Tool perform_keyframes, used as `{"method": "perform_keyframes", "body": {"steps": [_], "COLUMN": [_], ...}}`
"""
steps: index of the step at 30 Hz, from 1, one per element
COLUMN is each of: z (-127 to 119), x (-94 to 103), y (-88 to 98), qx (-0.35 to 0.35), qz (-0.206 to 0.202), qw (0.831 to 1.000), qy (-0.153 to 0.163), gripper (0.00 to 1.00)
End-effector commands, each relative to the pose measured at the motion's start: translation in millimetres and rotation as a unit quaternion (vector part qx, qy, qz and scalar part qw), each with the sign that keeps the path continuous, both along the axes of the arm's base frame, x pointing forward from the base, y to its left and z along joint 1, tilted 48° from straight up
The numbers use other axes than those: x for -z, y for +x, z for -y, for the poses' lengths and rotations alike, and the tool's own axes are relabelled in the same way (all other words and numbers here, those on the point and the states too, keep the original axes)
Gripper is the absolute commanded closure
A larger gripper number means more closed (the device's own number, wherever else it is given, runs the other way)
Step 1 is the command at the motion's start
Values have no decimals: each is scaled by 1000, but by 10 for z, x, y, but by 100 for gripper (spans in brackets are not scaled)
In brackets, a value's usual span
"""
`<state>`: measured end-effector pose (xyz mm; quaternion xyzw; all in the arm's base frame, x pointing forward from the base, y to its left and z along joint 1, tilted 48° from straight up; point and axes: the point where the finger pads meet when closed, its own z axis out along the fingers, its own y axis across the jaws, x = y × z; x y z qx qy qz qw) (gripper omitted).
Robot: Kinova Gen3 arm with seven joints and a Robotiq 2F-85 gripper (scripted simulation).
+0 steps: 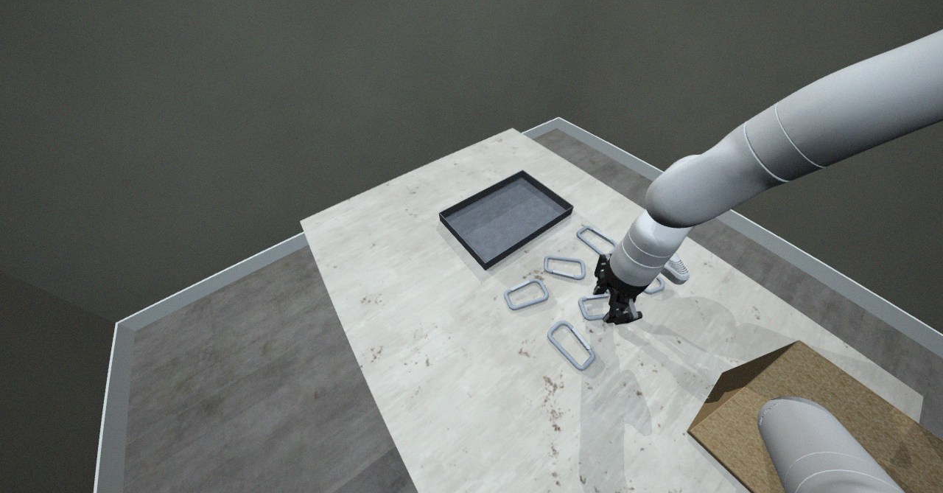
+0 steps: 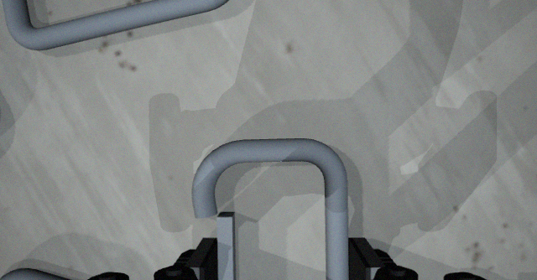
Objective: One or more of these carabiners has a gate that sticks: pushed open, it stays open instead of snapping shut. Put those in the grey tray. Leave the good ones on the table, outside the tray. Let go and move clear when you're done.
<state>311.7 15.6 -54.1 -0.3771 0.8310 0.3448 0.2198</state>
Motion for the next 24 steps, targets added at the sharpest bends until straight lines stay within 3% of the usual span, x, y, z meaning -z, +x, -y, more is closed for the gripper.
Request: {"method": "perform_keyframes", "body": {"steps": [1, 24], "z": [6, 6], "x": [0, -1], "y": [3, 3], "qx": [0, 0], "qz": [0, 0], "qw": [1000, 1000], "qy": [0, -1], "gripper": [39, 41]}}
